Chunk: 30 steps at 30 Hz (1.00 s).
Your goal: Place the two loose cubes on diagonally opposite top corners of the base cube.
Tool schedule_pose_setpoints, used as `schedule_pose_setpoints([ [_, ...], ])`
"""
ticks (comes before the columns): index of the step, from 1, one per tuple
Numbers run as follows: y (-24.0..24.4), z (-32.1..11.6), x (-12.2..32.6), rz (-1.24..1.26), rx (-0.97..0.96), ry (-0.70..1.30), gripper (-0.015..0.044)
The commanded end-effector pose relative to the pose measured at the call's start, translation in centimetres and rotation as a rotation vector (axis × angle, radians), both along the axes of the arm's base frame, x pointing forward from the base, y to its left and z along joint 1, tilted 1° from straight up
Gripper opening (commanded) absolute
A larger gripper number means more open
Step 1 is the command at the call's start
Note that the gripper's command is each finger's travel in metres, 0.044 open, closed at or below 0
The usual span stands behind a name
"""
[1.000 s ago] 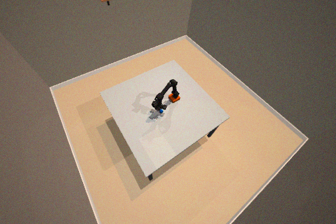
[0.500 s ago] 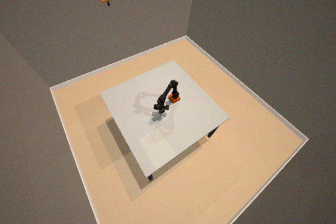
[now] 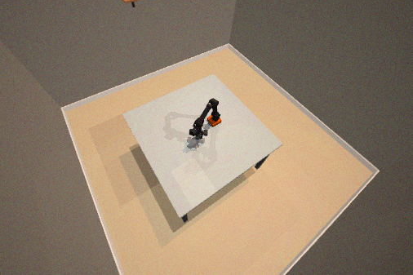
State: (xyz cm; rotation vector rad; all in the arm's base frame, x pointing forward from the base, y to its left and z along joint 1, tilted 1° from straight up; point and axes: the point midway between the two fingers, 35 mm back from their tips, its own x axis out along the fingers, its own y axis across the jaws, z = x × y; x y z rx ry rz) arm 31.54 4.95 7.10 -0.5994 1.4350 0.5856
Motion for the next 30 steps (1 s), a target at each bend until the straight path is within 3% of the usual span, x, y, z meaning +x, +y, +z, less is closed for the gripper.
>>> schedule_pose_setpoints([
  [1, -0.04, -0.72, 0.00, 0.007, -0.005, -0.001, 0.0105],
  [26, -0.03, -1.20, 0.00, 0.003, -0.005, 0.000, 0.0105],
  [30, -0.03, -1.20, 0.00, 0.003, -0.005, 0.000, 0.0205],
])
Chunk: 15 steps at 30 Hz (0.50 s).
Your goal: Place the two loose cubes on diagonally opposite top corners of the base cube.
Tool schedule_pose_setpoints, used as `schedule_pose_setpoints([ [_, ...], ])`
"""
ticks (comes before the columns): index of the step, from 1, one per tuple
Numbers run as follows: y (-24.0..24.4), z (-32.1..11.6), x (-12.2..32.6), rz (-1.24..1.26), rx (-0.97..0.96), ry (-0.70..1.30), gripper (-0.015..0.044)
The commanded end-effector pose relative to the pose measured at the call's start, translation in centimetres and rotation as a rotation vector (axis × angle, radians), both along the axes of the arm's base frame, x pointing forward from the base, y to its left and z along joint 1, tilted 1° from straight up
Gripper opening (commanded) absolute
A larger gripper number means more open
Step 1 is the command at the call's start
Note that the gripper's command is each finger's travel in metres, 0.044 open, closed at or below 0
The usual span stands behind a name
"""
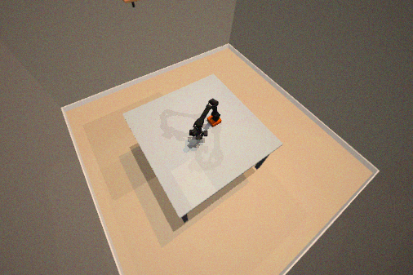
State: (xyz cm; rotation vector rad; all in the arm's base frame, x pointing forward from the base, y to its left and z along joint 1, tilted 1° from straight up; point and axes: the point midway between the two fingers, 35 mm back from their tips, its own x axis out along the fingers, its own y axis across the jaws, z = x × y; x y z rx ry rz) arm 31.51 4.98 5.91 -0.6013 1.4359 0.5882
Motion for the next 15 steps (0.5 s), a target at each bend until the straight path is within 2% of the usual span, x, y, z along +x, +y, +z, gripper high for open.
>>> schedule_pose_setpoints([
  [1, -0.1, 0.0, 0.0, 0.001, -0.005, -0.002, 0.0205],
  [15, 0.0, 2.0, -0.1, 0.000, 0.000, 0.000, 0.0205],
])
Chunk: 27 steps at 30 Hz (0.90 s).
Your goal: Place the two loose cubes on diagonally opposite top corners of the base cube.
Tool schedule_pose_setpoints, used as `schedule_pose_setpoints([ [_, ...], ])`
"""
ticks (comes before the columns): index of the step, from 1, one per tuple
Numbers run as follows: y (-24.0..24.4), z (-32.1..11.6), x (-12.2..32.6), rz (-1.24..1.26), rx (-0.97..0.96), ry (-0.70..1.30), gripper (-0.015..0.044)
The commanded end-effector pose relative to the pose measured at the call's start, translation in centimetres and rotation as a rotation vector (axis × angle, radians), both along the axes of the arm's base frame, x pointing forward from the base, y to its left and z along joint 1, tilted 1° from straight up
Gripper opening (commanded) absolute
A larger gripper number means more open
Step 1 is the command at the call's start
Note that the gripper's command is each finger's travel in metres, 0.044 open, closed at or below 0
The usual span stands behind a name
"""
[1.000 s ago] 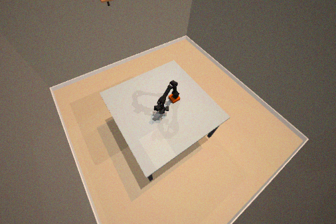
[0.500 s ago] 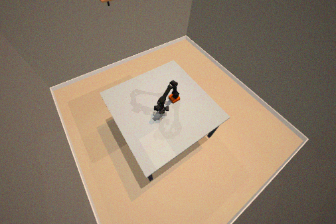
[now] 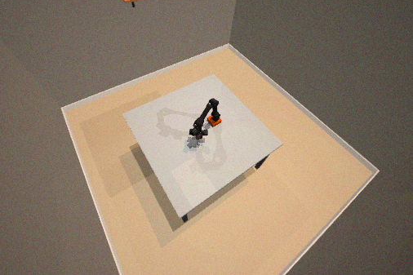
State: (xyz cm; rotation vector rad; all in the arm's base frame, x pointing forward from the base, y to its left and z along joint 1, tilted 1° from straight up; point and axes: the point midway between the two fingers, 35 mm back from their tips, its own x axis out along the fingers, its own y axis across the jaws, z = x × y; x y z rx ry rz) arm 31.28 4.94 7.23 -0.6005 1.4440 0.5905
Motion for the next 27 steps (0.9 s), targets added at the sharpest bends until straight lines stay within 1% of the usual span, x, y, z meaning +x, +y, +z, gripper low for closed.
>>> schedule_pose_setpoints([
  [1, 0.0, 0.8, 0.1, 0.000, 0.001, -0.008, 0.0205],
  [9, 0.0, 1.7, 0.1, 0.000, 0.001, -0.008, 0.0205],
  [11, -0.5, 1.6, -0.2, 0.021, -0.001, -0.004, 0.0258],
  [12, -1.0, 1.8, -0.4, 0.047, -0.003, -0.005, 0.0265],
  [27, -9.7, 5.3, -6.1, 0.532, -0.036, -0.006, 0.0265],
])
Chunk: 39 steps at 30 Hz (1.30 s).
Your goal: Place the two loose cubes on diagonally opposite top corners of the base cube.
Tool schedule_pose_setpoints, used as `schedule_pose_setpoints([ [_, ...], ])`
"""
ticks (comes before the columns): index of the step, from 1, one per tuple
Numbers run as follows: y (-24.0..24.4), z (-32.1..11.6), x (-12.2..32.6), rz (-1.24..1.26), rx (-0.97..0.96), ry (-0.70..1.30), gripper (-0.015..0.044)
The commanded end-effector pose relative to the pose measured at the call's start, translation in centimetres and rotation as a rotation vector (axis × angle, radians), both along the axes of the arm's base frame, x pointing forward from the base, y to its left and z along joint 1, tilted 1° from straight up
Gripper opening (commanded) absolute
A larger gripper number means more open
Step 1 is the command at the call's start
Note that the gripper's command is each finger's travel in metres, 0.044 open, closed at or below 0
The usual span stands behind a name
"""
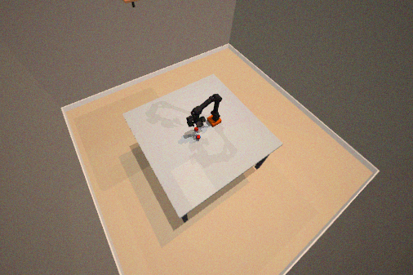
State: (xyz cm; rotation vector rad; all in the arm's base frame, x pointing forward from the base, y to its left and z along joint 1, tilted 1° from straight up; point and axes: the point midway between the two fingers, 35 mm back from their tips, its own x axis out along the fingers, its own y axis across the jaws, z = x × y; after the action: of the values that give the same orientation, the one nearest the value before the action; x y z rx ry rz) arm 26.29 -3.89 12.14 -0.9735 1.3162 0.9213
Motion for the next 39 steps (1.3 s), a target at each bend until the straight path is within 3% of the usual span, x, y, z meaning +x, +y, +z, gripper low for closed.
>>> schedule_pose_setpoints([
  [1, -1.3, 0.5, -1.5, 0.098, -0.002, 0.002, 0.0265],
  [8, -1.6, 0.2, -1.7, 0.119, -0.004, 0.002, 0.0265],
  [16, -1.6, -5.5, -1.5, 0.119, -0.004, 0.002, 0.0265],
  [39, -1.6, -9.3, -1.3, 0.119, -0.004, 0.002, 0.0265],
])
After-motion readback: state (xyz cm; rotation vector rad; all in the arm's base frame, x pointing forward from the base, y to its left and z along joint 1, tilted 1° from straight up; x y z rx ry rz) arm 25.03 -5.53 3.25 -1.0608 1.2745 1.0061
